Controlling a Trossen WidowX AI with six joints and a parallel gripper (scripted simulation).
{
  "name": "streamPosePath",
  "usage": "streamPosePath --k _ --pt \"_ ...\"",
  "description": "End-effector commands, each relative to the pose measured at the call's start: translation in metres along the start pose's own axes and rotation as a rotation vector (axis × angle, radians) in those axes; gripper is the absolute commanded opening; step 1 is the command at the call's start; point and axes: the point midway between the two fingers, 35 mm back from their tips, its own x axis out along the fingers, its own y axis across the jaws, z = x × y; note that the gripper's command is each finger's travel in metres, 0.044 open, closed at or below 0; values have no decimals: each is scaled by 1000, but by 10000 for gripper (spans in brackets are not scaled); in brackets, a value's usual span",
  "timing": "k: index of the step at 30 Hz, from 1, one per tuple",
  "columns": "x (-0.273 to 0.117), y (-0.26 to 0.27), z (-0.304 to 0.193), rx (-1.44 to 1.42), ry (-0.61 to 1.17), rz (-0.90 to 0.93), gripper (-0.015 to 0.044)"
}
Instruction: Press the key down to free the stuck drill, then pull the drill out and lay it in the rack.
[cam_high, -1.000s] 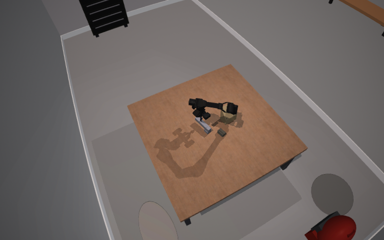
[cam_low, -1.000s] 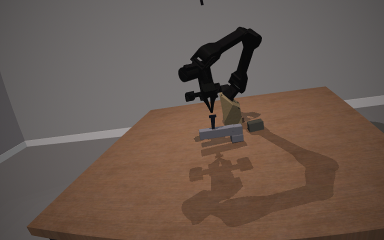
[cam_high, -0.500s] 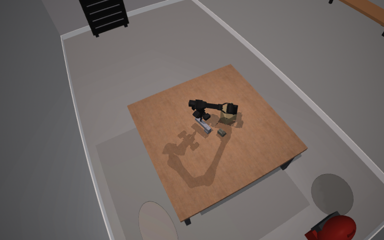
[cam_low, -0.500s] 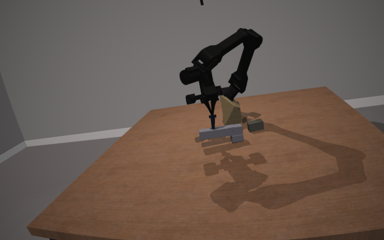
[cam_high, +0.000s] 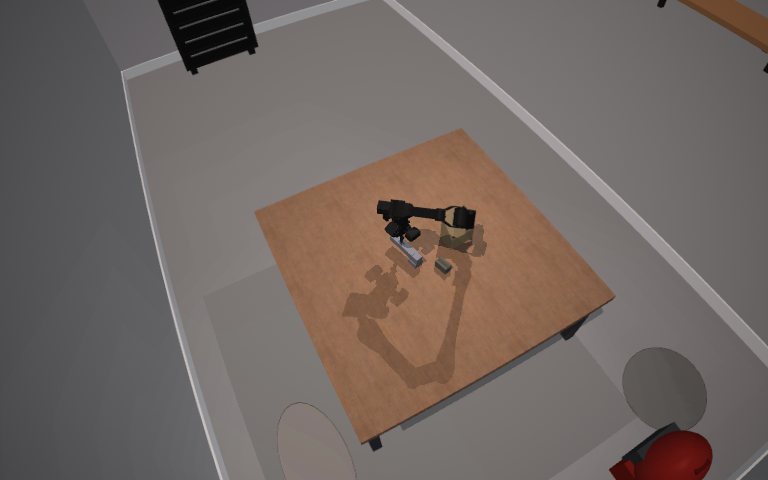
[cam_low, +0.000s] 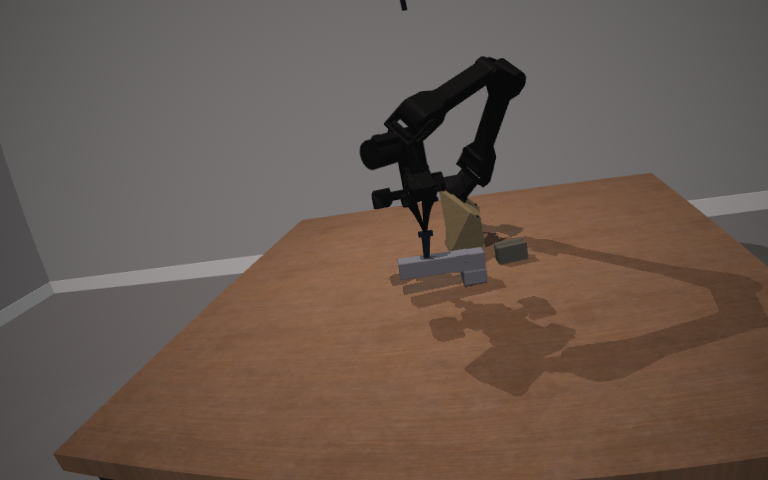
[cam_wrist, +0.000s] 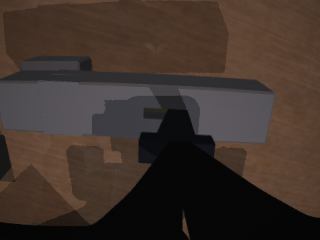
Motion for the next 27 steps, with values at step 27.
streamPosePath --k 27 --pt "18 0 -9 6 16 7 0"
